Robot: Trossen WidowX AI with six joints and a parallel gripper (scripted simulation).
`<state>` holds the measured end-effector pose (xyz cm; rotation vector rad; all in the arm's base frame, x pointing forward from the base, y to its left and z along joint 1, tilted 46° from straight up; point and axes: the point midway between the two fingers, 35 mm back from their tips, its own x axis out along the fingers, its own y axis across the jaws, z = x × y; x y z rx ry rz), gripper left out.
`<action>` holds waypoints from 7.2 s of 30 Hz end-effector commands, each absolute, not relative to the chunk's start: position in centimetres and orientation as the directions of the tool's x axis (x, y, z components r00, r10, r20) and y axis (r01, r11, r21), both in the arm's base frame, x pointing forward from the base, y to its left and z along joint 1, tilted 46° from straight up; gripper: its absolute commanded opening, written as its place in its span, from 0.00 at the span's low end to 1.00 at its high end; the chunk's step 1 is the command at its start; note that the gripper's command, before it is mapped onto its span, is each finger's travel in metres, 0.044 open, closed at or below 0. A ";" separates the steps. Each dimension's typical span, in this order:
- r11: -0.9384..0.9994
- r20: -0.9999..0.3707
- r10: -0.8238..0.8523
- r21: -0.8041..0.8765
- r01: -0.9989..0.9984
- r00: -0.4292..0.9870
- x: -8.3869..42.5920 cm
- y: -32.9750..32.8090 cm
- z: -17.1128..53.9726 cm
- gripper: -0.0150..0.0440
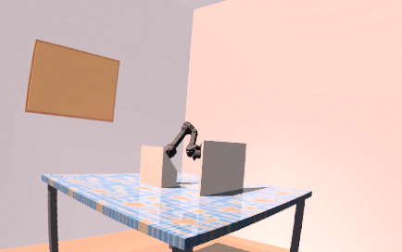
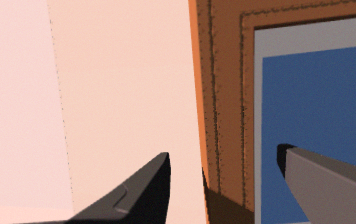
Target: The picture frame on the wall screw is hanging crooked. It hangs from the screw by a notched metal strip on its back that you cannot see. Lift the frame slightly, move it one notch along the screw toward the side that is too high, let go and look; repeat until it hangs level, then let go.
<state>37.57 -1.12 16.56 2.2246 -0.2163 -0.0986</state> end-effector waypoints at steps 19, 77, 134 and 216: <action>-0.602 0.001 -0.187 0.790 -0.115 0.982 37.6 -1.1 16.4 0.36; -0.602 0.001 -0.187 0.790 -0.115 0.982 37.5 -1.8 17.5 0.25; -0.601 0.001 -0.187 0.791 -0.115 0.982 37.4 -2.2 16.7 0.25; -0.647 0.004 -0.187 0.752 -0.126 0.982 37.5 -1.7 16.2 0.25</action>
